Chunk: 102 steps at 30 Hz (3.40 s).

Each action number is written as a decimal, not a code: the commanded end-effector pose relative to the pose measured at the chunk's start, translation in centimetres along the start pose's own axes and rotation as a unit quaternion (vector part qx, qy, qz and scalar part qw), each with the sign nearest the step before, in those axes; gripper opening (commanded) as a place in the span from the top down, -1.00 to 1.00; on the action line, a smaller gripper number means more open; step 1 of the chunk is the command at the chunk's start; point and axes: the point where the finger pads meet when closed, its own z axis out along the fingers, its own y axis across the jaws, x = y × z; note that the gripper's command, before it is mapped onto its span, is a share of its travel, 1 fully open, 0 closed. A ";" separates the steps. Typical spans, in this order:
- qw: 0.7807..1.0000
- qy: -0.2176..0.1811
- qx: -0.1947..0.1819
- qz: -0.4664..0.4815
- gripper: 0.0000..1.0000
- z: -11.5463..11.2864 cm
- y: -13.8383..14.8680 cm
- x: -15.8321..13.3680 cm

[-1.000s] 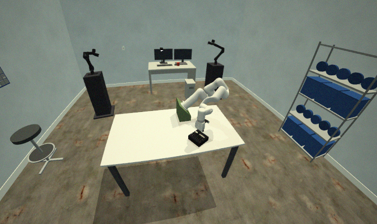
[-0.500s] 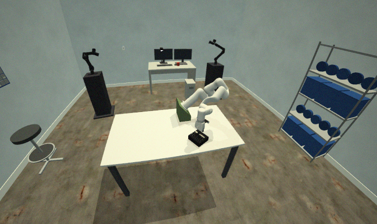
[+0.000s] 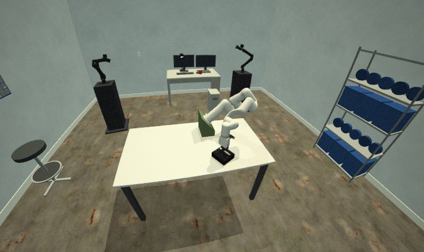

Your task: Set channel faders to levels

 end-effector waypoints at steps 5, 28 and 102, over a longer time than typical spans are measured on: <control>1.000 -0.001 -0.001 0.000 1.00 -0.1 0.1 -0.4; 1.000 -0.001 -0.001 0.000 1.00 -0.1 0.1 -0.6; 1.000 -0.001 -0.001 0.000 -1.00 -5.7 0.1 0.0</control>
